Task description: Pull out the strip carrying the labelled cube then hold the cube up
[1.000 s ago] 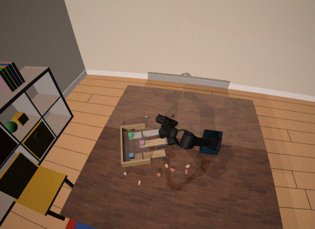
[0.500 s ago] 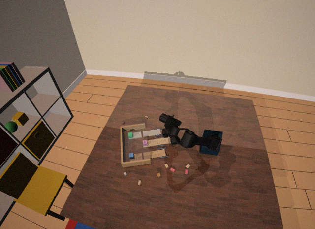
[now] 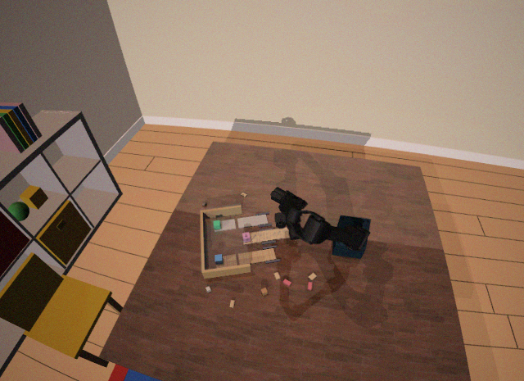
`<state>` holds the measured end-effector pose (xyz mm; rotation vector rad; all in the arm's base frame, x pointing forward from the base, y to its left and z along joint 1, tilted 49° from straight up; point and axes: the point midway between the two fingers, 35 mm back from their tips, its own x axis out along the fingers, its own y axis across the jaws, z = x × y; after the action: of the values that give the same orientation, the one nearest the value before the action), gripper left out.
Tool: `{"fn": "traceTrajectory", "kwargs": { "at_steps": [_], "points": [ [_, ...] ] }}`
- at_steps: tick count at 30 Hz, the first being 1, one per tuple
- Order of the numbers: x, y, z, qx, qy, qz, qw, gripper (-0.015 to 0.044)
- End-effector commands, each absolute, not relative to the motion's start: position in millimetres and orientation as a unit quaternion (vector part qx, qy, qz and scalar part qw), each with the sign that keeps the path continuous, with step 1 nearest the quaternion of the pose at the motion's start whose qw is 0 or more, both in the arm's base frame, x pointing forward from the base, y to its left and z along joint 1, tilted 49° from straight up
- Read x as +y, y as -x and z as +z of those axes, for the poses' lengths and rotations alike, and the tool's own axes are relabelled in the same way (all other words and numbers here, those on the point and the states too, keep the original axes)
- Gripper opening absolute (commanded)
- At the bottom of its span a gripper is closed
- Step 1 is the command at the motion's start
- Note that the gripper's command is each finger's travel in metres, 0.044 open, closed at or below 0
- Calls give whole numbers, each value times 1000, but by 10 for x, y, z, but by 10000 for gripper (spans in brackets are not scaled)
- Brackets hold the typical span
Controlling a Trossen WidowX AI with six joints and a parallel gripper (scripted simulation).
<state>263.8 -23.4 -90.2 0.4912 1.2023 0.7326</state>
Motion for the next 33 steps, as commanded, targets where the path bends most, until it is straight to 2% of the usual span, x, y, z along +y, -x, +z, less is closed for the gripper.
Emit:
{"fn": "traceTrajectory", "kwargs": {
  "at_steps": [1,33],
  "points": [
    [-201,-2502,-954,559,-224,334,725,0],
    [-227,-2129,-1068,560,-224,333,725,0]
  ]
}}
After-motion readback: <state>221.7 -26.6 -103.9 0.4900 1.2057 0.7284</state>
